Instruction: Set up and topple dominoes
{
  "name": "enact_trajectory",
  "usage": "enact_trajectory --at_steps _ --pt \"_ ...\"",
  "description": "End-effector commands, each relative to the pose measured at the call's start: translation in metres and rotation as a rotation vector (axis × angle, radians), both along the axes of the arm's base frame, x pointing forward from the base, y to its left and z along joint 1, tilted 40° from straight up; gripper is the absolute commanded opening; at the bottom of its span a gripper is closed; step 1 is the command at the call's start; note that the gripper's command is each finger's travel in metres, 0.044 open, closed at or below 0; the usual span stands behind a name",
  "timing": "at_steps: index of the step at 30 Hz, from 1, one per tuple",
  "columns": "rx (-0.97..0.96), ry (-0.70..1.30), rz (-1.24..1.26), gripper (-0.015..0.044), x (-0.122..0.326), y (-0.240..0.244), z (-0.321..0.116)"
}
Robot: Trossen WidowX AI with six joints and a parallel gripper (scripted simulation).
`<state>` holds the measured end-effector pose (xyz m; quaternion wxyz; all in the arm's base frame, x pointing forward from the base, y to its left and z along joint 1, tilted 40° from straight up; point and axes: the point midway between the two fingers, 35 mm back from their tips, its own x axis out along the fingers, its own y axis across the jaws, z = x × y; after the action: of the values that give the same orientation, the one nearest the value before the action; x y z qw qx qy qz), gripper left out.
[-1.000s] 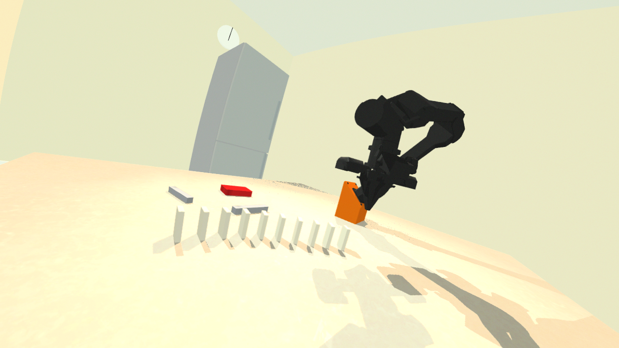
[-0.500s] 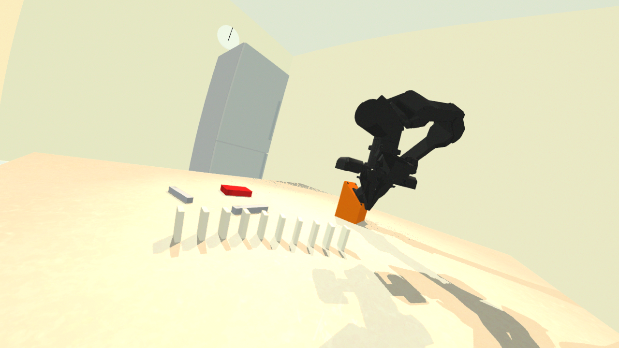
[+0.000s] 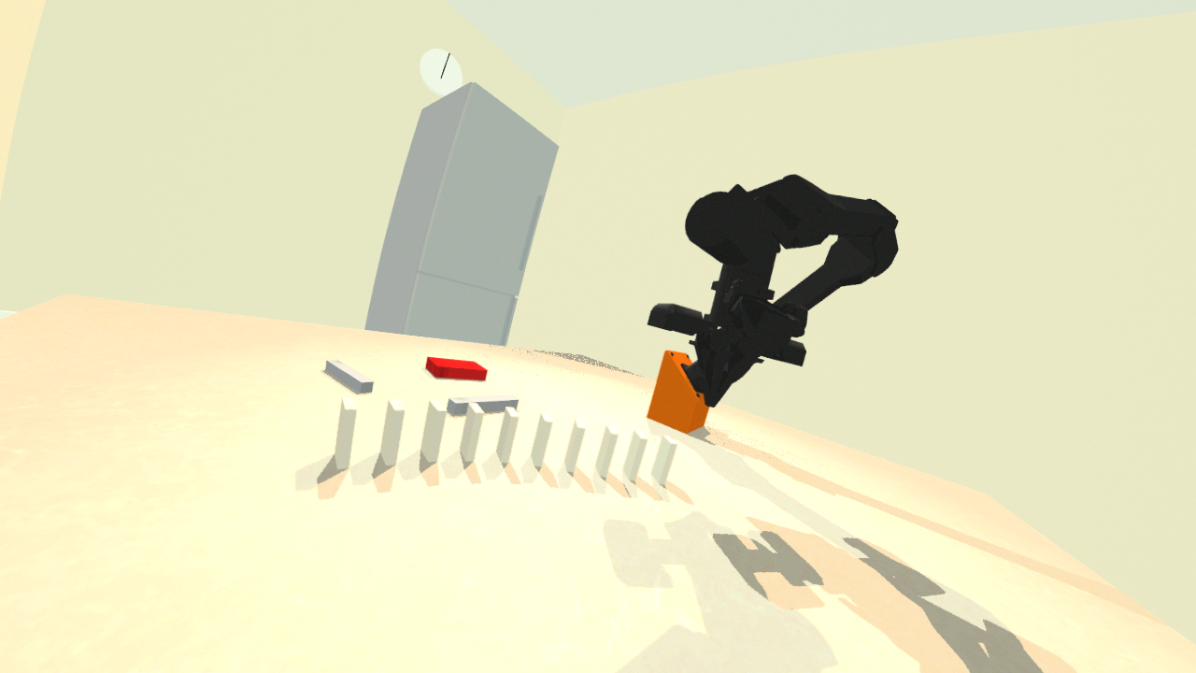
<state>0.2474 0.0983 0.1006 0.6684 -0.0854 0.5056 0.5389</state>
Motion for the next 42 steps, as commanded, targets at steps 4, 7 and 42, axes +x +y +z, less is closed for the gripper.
enact_trajectory --at_steps 4,7,42 --pt "0.004 -0.005 0.003 0.0 0.001 0.007 -0.008" --pt "0.004 -0.006 0.003 0.0 -0.001 0.038 -0.043" --pt "0.002 0.004 0.002 0.0 0.029 0.024 -0.056"
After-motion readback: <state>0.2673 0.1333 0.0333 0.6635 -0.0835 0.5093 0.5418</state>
